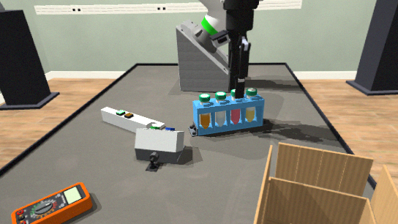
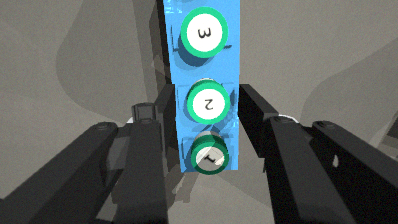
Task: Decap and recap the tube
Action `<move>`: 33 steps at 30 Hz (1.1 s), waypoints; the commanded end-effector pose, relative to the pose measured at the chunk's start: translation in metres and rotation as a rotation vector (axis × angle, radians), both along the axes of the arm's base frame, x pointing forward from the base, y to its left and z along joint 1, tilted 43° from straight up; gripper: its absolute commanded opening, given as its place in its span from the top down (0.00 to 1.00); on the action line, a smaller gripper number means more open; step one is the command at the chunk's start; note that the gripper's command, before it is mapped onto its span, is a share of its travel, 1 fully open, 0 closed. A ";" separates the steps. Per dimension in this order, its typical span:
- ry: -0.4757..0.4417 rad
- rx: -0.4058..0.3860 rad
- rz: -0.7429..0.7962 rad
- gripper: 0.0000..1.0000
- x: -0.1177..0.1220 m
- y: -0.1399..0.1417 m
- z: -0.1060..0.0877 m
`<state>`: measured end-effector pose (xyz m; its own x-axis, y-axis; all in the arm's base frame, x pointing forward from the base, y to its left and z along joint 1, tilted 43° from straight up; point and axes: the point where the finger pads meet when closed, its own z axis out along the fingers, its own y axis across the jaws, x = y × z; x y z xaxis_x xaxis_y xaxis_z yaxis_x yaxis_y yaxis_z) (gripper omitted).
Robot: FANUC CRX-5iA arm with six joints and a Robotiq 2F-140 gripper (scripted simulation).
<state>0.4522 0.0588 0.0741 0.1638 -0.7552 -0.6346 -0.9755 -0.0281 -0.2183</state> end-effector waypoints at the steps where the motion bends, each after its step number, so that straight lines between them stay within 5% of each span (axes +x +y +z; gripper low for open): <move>1: -0.080 -0.012 0.085 0.59 0.000 -0.001 0.000; 10: -0.300 -0.062 0.332 0.59 0.000 -0.001 0.000; 17: -0.300 -0.062 0.332 0.59 0.000 -0.001 0.000; 18: -0.300 -0.062 0.332 0.70 0.000 -0.001 0.000; 33: -0.278 -0.057 0.308 0.70 0.000 -0.001 0.000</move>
